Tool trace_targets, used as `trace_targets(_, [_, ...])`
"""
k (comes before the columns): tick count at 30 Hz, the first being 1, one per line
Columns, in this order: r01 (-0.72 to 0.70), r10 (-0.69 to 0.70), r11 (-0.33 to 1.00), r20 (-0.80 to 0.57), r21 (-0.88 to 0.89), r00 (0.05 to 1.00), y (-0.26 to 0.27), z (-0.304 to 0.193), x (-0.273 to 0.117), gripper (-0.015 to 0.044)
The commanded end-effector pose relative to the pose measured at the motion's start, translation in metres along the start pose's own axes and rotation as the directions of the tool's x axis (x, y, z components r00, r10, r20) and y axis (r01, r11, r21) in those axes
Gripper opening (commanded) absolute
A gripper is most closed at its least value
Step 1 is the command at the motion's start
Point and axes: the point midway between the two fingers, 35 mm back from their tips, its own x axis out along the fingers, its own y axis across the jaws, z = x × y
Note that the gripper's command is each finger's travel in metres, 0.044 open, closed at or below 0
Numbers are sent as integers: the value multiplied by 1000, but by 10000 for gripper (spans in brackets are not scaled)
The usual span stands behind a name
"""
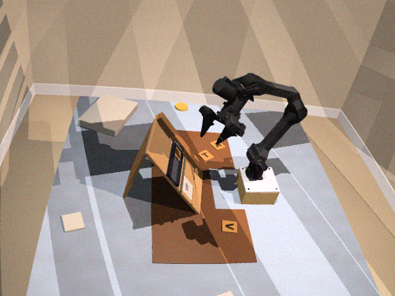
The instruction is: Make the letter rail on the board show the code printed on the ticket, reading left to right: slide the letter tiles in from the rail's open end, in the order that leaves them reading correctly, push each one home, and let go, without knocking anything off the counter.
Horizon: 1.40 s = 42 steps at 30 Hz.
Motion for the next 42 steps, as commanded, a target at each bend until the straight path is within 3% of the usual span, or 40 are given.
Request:
trace_targets(1, [-132,143,970,37,-205,989,10,30,57,340])
trace_targets(10, [-286,392,662,-4,-693,920,87,115,163,340])
trace_targets(17, [-293,489,296,-119,-909,864,180,149,201,340])
trace_targets(42, [-293,491,286,-123,-912,863,202,146,229,340])
